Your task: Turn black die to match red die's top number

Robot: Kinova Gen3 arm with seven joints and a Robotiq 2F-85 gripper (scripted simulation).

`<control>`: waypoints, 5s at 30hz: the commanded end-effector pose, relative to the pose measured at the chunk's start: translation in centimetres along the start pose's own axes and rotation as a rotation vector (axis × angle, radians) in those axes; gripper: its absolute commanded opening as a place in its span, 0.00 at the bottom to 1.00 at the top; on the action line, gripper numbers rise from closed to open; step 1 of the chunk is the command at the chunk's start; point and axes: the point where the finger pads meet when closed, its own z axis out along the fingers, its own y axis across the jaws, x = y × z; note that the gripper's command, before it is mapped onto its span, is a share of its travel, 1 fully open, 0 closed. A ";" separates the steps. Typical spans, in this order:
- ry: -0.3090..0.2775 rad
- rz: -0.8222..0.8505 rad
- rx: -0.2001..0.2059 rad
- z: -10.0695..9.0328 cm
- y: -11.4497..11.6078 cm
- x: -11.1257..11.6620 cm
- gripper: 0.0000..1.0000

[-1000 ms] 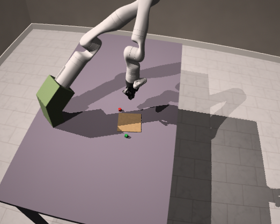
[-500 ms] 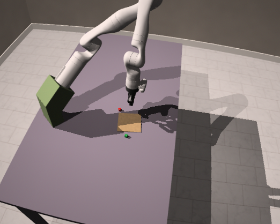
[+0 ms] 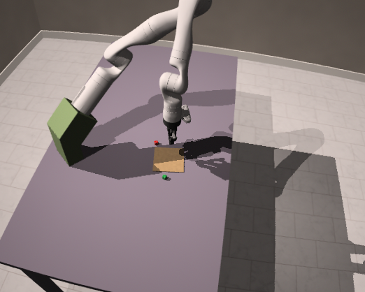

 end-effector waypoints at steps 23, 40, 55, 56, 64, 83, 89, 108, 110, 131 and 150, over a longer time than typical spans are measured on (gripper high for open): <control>0.008 -0.132 -0.008 0.0 1.7 -0.5 0.11; 0.081 -0.109 0.052 0.5 2.5 -2.4 0.11; 0.382 -0.076 0.167 1.8 3.0 -5.8 0.11; 0.415 -0.076 0.172 1.9 2.9 -5.8 0.11; 0.697 -0.085 0.171 2.2 2.3 -5.3 0.11; 1.071 -0.121 0.072 0.9 1.8 -2.1 0.11; 1.086 -0.123 0.066 0.7 1.8 -1.9 0.11; 1.088 -0.122 0.065 1.6 1.8 -1.9 0.11; 1.088 -0.122 0.065 1.8 1.8 -1.9 0.11; 1.088 -0.122 0.065 5.7 1.9 -1.9 0.11; 1.088 -0.122 0.065 8.4 2.0 -1.9 0.11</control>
